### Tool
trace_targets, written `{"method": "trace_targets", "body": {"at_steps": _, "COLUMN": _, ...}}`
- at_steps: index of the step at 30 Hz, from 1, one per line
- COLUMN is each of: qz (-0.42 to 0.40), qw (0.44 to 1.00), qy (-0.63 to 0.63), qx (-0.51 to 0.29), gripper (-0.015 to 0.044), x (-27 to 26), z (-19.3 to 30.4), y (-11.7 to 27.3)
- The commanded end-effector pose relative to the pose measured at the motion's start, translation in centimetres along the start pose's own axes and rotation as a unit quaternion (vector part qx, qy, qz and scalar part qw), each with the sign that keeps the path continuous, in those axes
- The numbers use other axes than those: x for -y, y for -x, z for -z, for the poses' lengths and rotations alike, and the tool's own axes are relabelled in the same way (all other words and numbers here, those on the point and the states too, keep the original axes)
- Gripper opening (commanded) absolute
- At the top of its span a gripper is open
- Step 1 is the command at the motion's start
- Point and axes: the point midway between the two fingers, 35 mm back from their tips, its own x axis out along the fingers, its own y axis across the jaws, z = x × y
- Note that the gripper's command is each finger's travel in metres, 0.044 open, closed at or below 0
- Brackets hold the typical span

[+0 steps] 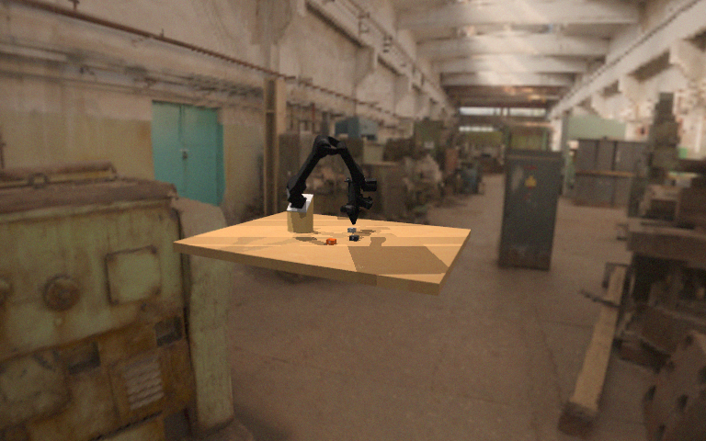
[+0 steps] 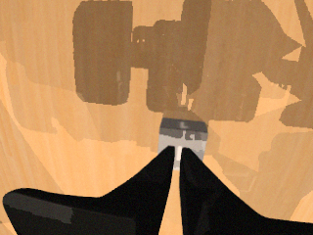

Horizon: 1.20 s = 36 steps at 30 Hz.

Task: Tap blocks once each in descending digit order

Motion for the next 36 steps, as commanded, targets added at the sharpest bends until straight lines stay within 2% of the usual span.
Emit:
{"method": "trace_targets", "body": {"at_steps": 1, "qz": 0.004, "qw": 1.0, "qy": 0.006, "qx": -0.003, "gripper": 0.002, "x": 0.0, "z": 0.2, "y": -0.8}}
{"method": "trace_targets", "body": {"at_steps": 15, "qz": 0.005, "qw": 1.0, "qy": 0.006, "qx": -0.003, "gripper": 0.002, "x": 0.1, "z": 0.3, "y": -2.1}}
{"method": "trace_targets", "body": {"at_steps": 19, "qz": 0.004, "qw": 1.0, "qy": 0.006, "qx": -0.002, "gripper": 0.002, "x": 0.0, "z": 0.2, "y": 0.7}}
{"method": "trace_targets", "body": {"at_steps": 24, "qz": 0.004, "qw": 1.0, "qy": 0.006, "qx": -0.003, "gripper": 0.002, "x": 0.0, "z": 0.2, "y": 1.2}}
{"method": "trace_targets", "body": {"at_steps": 29, "qz": 0.002, "qw": 1.0, "qy": 0.007, "qx": -0.003, "gripper": 0.002, "x": -0.1, "z": 0.2, "y": 8.7}}
{"method": "trace_targets", "body": {"at_steps": 34, "qz": 0.001, "qw": 1.0, "qy": 0.007, "qx": -0.003, "gripper": 0.002, "x": 0.1, "z": 0.1, "y": 9.1}}
{"method": "trace_targets", "body": {"at_steps": 36, "qz": -0.005, "qw": 1.0, "qy": 0.009, "qx": -0.003, "gripper": 0.002, "x": 2.0, "z": -1.0, "y": 9.4}}
